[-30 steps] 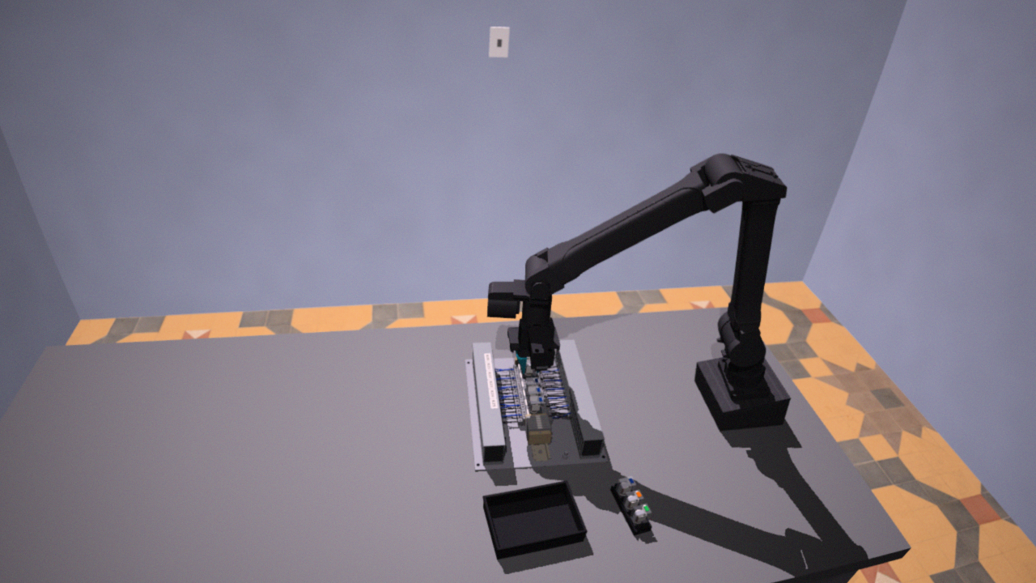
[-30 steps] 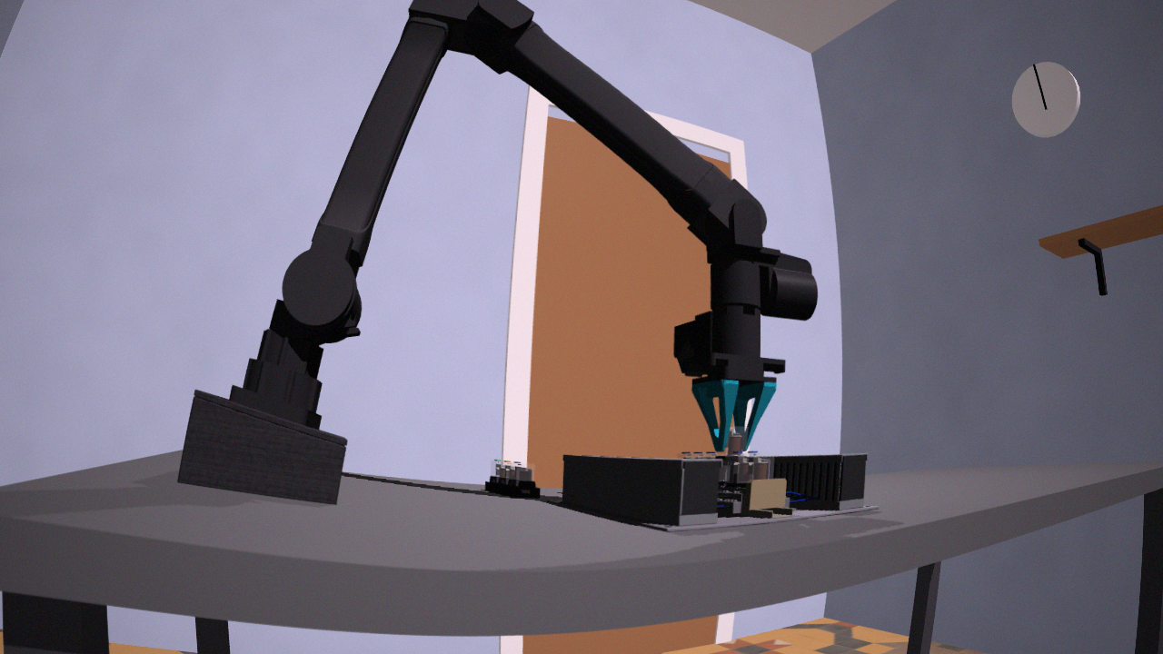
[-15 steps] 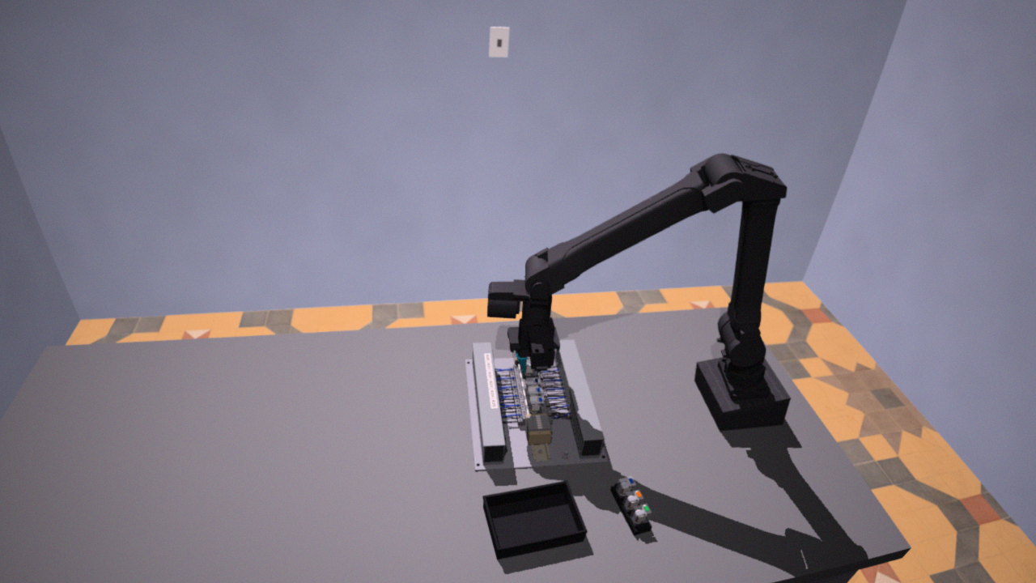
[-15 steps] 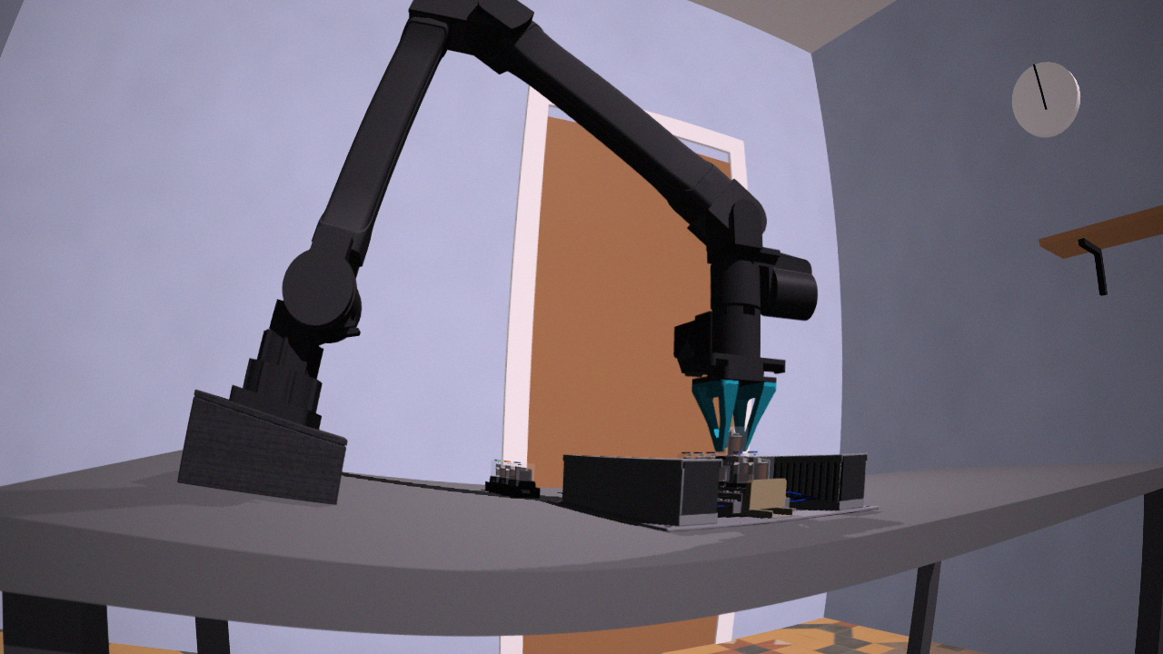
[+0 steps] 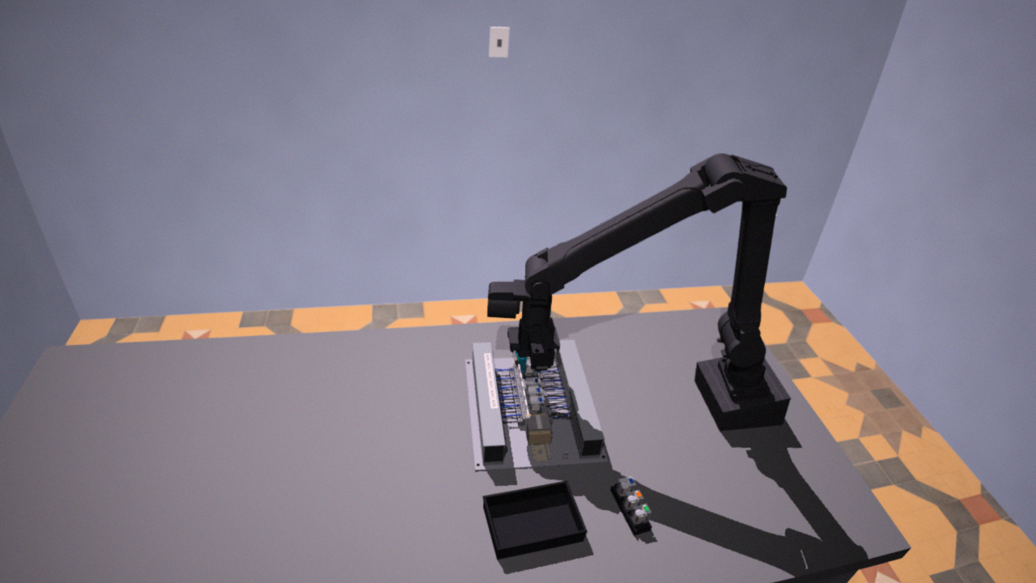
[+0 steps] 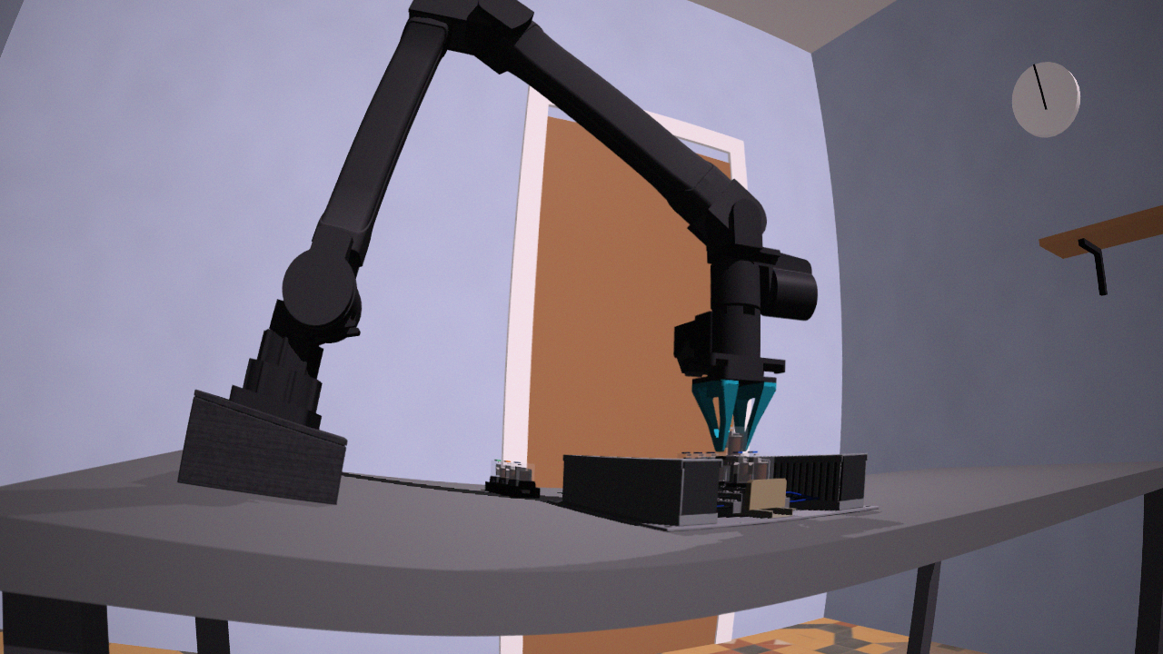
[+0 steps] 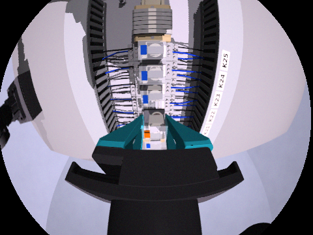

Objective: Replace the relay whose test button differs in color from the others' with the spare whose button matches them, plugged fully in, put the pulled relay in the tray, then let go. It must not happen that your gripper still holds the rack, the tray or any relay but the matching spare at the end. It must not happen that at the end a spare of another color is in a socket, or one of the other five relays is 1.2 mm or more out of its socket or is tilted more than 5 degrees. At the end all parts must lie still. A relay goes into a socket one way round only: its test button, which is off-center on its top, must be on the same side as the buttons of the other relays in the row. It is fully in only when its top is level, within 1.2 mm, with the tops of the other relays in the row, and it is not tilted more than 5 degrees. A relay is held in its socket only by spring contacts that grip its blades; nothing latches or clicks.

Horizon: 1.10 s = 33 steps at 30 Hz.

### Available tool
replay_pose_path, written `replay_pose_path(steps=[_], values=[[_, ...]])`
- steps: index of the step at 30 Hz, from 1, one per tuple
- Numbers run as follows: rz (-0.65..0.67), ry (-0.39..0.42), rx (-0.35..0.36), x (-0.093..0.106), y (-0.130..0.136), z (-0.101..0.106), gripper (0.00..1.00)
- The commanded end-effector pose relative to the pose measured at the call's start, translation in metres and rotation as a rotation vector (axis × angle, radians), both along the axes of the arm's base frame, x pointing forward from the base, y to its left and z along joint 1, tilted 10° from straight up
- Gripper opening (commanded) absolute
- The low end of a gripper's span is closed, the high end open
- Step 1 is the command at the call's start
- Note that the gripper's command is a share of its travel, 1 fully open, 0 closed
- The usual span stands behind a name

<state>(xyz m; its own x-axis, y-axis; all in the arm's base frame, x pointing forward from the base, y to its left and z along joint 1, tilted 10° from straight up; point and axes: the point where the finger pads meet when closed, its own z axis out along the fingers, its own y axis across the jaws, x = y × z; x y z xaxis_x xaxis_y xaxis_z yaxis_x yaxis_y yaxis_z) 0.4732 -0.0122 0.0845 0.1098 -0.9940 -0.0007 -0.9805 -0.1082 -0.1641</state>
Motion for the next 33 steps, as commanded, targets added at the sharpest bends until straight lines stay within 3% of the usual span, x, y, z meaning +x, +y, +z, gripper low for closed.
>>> replay_pose_path(steps=[1,6,21,26,33], values=[[0.002,-0.029,0.004,0.011,0.0,0.017,0.0],[0.002,-0.034,0.003,0.011,0.0,0.02,0.0],[0.001,-0.07,0.001,0.007,-0.006,0.078,0.0],[-0.001,-0.066,0.001,0.006,-0.006,0.083,0.0],[-0.001,-0.035,0.003,-0.007,-0.006,0.076,0.0]])
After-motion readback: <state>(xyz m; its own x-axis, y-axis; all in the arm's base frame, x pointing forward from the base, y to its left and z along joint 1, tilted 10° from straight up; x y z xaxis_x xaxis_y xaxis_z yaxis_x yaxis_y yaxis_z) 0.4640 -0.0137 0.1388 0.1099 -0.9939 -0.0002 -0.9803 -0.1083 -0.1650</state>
